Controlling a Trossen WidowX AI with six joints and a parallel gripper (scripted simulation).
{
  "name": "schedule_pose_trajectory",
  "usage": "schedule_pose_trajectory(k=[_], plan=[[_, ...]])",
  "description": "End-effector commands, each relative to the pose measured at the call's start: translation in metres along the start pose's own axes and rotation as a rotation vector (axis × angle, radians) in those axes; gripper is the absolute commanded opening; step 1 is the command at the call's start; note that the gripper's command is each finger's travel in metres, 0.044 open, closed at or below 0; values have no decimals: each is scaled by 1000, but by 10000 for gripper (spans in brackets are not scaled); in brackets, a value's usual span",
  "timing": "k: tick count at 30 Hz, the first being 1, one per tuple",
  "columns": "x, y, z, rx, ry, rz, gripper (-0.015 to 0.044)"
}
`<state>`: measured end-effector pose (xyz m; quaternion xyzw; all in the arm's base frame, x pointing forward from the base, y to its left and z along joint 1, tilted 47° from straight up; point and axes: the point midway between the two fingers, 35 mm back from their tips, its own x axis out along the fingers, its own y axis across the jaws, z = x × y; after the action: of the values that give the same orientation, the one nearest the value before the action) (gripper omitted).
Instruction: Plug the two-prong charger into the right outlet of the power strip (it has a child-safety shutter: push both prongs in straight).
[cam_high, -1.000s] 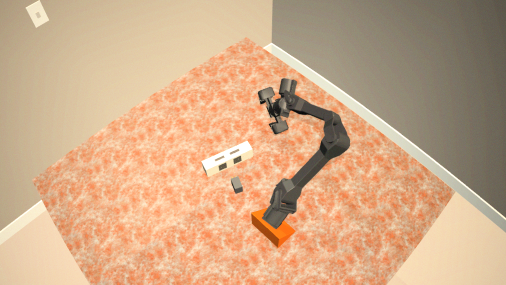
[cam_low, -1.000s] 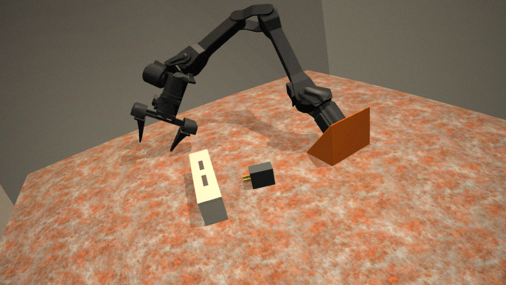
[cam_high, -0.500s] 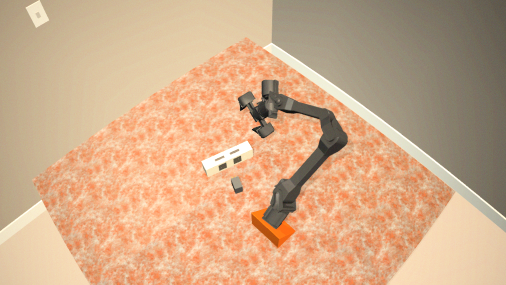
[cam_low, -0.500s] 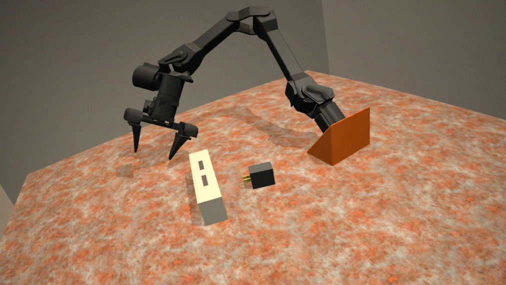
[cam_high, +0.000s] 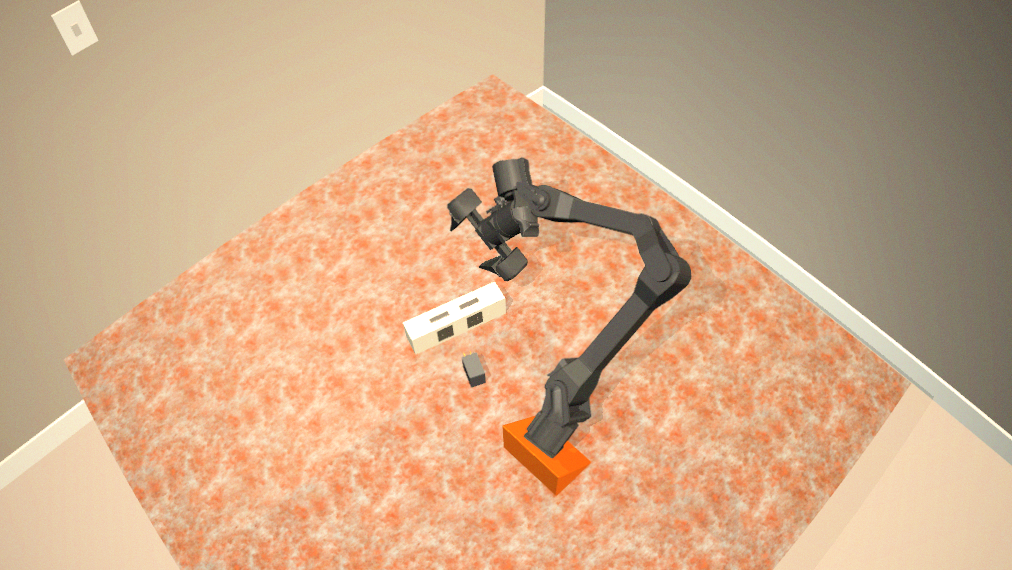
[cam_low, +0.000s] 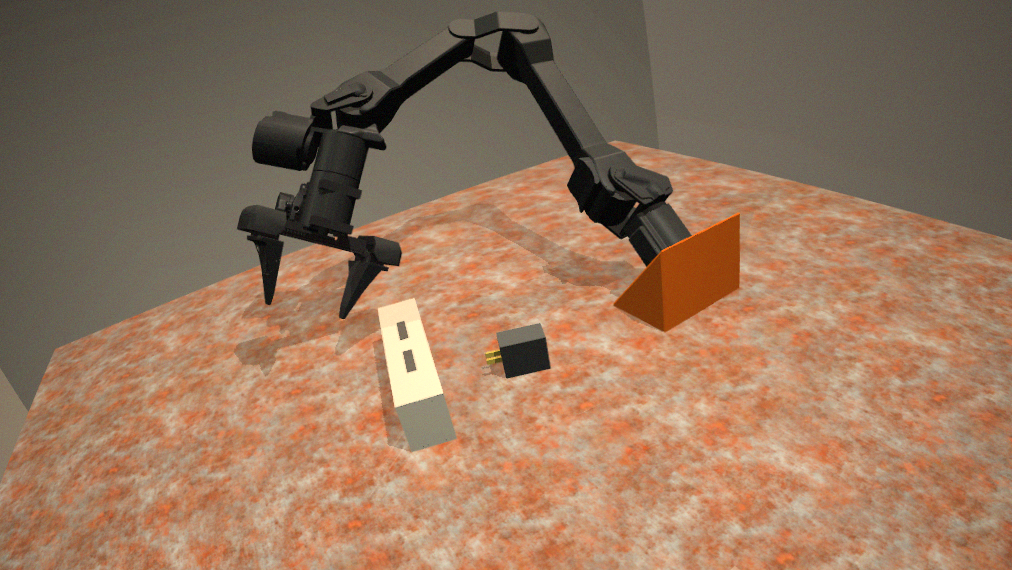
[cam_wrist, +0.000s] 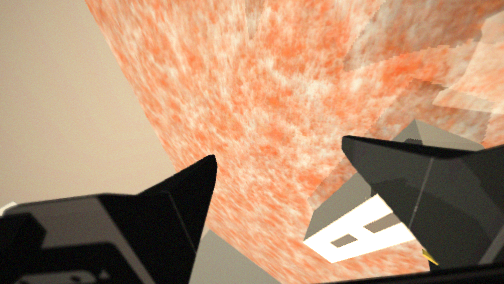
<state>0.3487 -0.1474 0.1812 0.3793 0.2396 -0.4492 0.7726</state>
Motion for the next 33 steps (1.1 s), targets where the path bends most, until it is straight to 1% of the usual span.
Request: schedule_pose_trajectory(k=[1, 12, 20, 24, 33], plan=[[0, 0, -21, -41, 46, -23, 440], [1, -15, -81, -182, 151, -139, 440], [0, -26, -111, -286, 206, -202, 440], [3, -25, -126, -291, 239, -194, 440], [-4, -56, -156, -452, 269, -337, 440]])
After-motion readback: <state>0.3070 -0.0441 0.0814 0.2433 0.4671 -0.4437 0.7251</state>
